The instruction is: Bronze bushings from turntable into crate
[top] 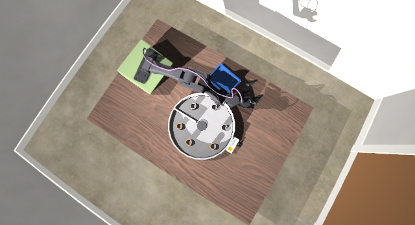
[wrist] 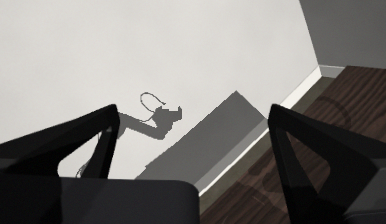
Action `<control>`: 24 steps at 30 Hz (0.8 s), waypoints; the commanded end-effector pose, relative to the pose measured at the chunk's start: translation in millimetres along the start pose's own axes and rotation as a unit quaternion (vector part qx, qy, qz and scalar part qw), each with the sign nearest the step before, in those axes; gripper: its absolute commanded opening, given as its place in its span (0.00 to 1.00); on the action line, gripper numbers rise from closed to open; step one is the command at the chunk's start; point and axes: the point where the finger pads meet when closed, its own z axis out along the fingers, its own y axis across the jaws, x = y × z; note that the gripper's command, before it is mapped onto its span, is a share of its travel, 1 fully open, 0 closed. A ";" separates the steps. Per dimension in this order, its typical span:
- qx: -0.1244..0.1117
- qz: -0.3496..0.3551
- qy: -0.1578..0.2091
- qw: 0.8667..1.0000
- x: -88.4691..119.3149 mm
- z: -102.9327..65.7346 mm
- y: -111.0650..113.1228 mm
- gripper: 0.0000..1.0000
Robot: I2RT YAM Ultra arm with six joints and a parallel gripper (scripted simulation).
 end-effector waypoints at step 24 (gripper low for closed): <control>0.041 0.041 0.006 0.998 -14.6 -13.1 -12.9 1.00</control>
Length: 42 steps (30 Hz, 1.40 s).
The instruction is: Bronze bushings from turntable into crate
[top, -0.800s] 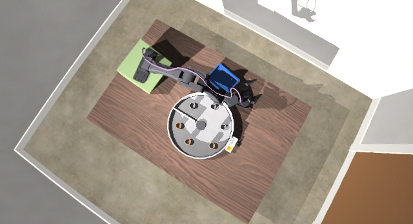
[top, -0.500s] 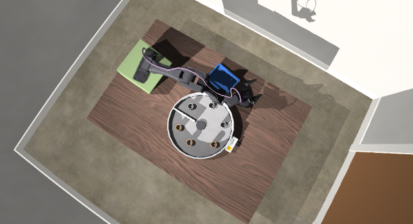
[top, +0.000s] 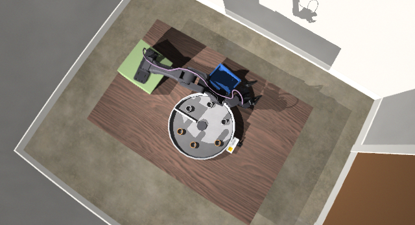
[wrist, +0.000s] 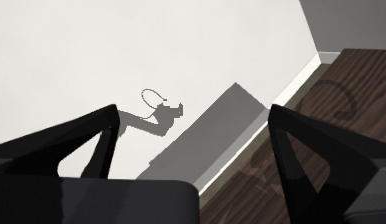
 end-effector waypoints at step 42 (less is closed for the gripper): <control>0.562 0.521 0.014 0.643 11.3 -296.5 -22.0 1.00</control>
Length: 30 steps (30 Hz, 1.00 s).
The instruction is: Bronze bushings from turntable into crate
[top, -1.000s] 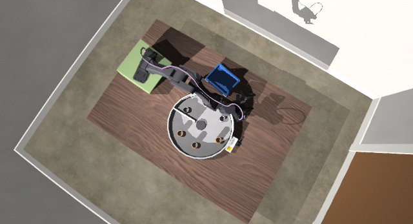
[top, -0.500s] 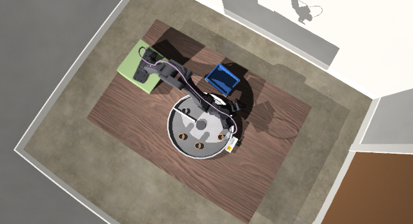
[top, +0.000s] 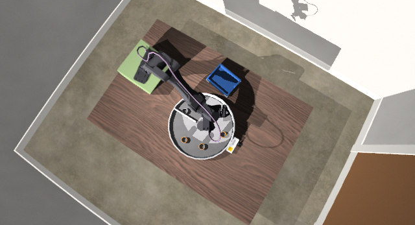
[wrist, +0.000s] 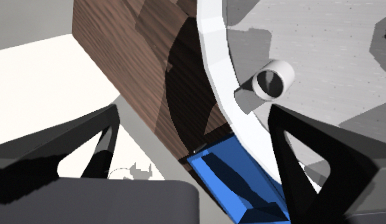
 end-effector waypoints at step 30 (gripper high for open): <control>0.305 0.261 -0.073 0.913 38.4 -150.4 -151.7 1.00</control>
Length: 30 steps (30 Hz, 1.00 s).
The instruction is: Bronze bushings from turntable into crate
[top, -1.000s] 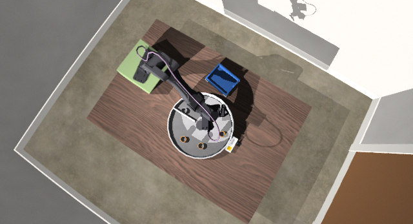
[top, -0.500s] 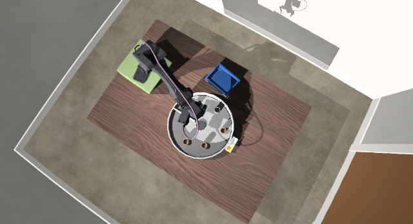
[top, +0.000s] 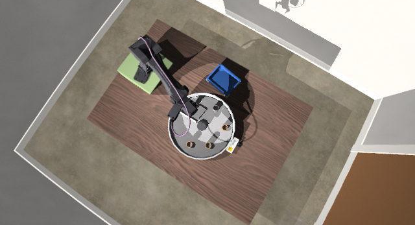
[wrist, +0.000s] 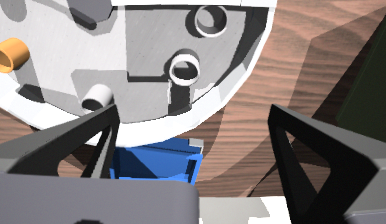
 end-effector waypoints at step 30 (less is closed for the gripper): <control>-0.008 0.010 -0.019 1.000 -8.5 -12.1 2.1 0.11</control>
